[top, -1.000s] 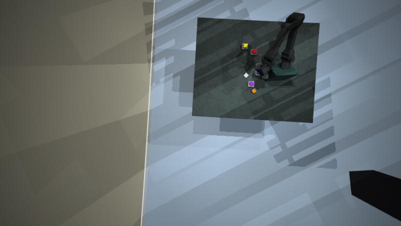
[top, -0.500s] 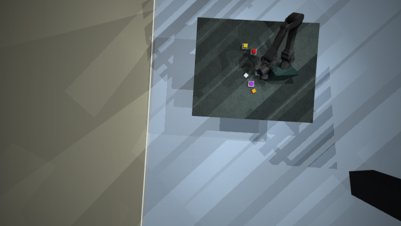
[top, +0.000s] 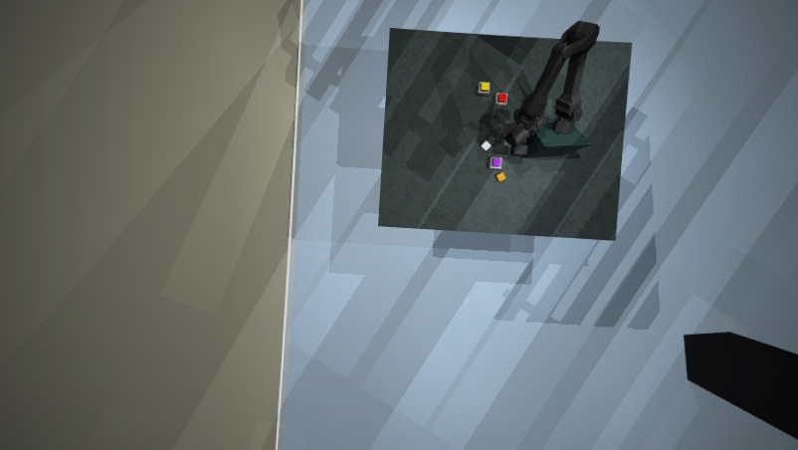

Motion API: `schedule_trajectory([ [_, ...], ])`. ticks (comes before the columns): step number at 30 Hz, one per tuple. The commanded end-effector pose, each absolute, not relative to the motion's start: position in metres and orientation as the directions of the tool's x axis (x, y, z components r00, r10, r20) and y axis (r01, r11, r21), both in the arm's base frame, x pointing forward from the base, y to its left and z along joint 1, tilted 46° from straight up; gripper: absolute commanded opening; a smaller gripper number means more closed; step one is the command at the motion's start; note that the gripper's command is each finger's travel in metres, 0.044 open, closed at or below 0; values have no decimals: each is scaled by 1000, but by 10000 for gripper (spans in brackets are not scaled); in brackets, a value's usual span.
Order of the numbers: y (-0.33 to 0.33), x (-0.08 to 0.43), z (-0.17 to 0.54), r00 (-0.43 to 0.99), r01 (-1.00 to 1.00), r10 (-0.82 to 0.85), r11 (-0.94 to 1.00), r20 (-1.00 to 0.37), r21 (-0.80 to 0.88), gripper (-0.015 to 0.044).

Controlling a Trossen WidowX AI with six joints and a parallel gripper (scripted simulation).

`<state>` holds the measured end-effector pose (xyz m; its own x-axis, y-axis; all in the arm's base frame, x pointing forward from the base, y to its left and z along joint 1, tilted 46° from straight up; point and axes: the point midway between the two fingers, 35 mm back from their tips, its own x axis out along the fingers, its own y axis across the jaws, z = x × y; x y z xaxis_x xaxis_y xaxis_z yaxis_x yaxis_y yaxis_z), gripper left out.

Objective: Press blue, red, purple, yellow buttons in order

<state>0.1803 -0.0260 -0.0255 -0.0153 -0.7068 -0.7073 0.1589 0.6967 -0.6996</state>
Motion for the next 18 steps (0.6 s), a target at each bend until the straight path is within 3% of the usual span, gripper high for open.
schedule_trajectory([
  [1, -32, 178, -31, -18, 149, -711, 693, -703, -705, 20],
  [18, -42, 177, -40, -19, 149, -713, 691, -701, -707, 20],
])
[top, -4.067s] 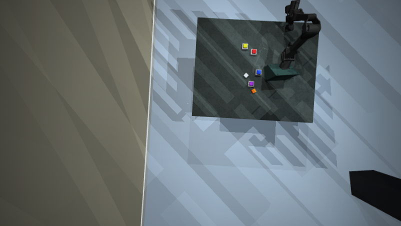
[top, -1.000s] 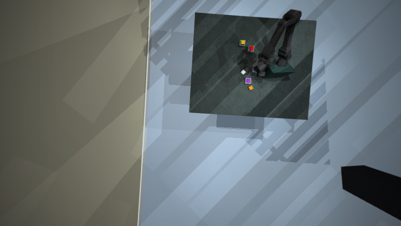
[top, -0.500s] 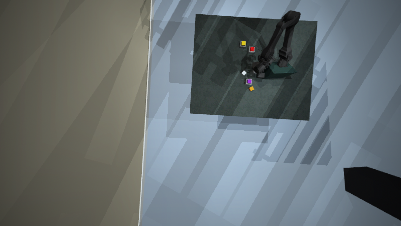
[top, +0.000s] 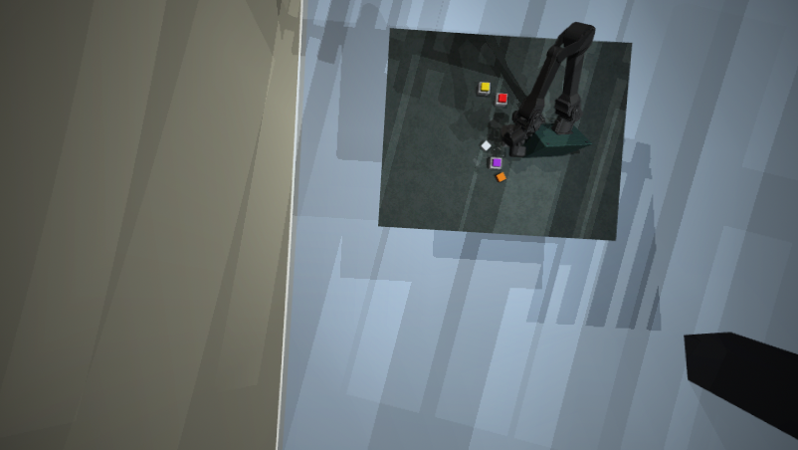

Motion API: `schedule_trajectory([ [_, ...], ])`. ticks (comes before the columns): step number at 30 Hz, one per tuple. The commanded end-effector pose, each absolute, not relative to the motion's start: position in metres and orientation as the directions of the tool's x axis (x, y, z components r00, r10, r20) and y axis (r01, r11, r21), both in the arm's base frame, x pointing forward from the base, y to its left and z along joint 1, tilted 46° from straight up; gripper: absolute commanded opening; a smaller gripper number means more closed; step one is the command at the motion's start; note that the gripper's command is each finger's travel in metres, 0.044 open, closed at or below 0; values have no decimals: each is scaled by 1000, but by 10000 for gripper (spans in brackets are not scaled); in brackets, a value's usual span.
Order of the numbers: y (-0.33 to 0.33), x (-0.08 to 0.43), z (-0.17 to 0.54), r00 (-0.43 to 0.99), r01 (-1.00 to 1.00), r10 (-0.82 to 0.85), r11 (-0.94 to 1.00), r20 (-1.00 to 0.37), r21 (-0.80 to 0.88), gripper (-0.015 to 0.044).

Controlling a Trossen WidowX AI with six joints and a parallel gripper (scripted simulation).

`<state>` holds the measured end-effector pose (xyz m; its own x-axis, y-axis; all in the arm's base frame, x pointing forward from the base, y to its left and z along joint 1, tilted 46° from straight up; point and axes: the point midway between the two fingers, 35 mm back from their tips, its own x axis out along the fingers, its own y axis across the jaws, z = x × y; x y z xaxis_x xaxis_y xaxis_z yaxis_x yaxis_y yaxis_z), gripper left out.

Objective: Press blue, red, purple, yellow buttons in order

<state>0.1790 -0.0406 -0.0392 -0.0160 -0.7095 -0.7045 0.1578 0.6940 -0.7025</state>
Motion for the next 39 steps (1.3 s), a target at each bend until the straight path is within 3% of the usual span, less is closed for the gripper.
schedule_trajectory([
  [1, -42, 177, -40, -19, 149, -713, 691, -701, -707, 20],
  [13, -40, 178, -39, -18, 155, -710, 693, -703, -704, 20],
  [28, 27, 180, 26, -20, 148, -710, 695, -704, -704, 20],
  [39, -10, 208, 67, -13, 140, -681, 724, -732, -676, 20],
])
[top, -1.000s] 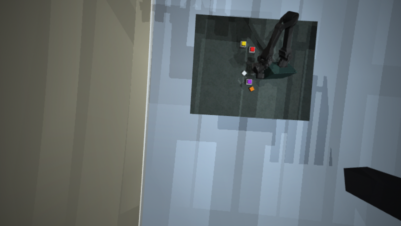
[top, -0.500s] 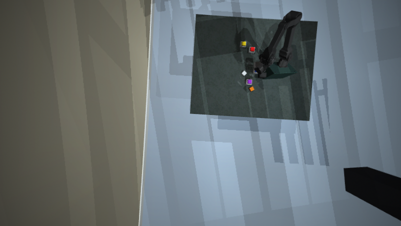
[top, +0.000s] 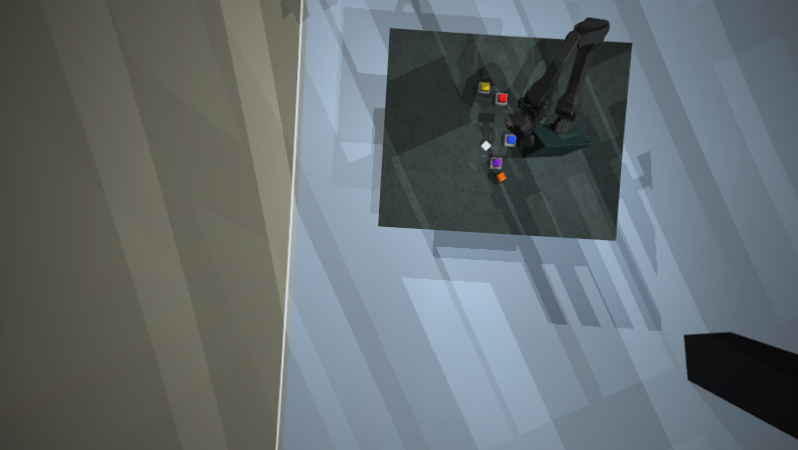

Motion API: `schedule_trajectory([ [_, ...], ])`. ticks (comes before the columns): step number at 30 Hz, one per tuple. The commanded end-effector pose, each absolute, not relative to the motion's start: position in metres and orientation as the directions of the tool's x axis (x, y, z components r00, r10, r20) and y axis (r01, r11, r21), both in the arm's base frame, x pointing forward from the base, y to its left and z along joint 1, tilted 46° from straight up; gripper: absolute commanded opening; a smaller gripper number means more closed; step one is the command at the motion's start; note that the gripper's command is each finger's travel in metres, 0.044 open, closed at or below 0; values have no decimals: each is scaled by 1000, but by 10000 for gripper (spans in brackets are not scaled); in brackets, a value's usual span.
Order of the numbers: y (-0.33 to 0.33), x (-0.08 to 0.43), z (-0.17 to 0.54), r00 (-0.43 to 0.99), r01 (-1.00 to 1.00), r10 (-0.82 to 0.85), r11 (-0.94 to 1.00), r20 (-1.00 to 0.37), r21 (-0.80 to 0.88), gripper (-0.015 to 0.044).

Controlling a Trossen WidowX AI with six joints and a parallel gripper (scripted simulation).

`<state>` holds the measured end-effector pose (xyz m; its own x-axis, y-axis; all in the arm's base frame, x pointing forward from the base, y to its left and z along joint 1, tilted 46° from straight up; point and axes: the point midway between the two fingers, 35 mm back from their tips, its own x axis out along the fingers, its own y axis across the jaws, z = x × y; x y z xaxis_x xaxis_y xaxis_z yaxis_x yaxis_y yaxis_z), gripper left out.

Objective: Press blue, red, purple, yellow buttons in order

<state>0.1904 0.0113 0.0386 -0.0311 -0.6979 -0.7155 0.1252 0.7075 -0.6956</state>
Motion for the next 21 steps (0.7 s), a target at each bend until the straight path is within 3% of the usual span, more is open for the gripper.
schedule_trajectory([
  [1, -20, 212, 77, -11, 140, -679, 725, -734, -674, 20],
  [9, -103, 207, 158, -16, 149, -714, 691, -700, -708, 20],
  [21, -128, 207, 139, -17, 151, -714, 690, -700, -708, 20],
])
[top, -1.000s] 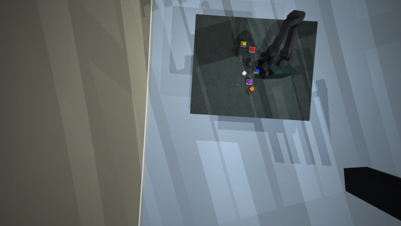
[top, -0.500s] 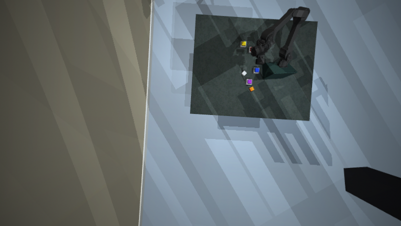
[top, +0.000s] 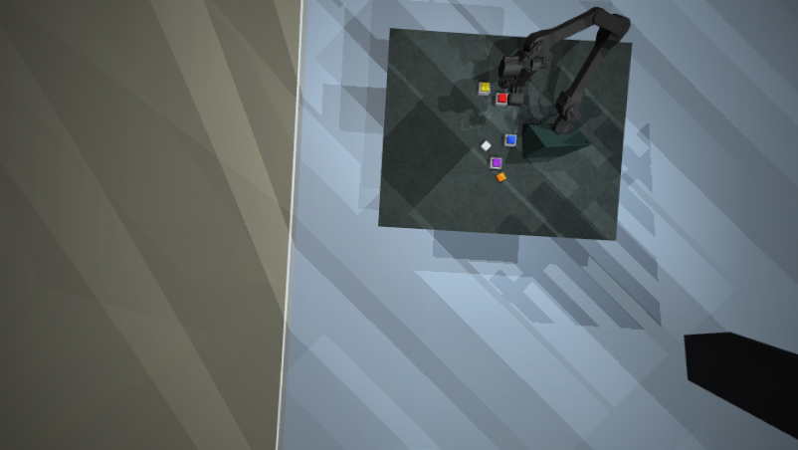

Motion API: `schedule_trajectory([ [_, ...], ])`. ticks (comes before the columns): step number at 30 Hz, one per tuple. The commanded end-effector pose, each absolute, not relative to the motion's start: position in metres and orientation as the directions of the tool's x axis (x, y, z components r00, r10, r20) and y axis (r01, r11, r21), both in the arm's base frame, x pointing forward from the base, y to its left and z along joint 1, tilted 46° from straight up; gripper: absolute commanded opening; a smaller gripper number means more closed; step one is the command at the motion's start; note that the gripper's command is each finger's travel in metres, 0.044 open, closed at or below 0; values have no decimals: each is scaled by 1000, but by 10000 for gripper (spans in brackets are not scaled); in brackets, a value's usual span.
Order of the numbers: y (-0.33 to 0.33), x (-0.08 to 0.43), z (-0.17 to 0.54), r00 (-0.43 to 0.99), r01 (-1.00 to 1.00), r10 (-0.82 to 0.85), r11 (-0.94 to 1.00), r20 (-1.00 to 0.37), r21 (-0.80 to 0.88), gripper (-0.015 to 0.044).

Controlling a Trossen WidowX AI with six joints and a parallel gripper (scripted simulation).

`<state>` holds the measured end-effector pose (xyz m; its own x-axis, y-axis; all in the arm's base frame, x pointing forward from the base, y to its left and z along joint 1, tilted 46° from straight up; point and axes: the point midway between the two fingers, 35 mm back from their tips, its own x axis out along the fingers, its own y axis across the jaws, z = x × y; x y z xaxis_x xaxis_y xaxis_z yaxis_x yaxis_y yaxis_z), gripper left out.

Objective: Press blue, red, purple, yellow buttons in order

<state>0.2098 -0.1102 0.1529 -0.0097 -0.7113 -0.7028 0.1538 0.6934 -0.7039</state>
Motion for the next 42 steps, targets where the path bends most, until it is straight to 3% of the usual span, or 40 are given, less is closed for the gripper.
schedule_trajectory([
  [1, -137, 206, 130, -17, 151, -715, 689, -699, -709, 20],
  [42, -174, 204, 96, -17, 151, -720, 684, -693, -714, 20],
])
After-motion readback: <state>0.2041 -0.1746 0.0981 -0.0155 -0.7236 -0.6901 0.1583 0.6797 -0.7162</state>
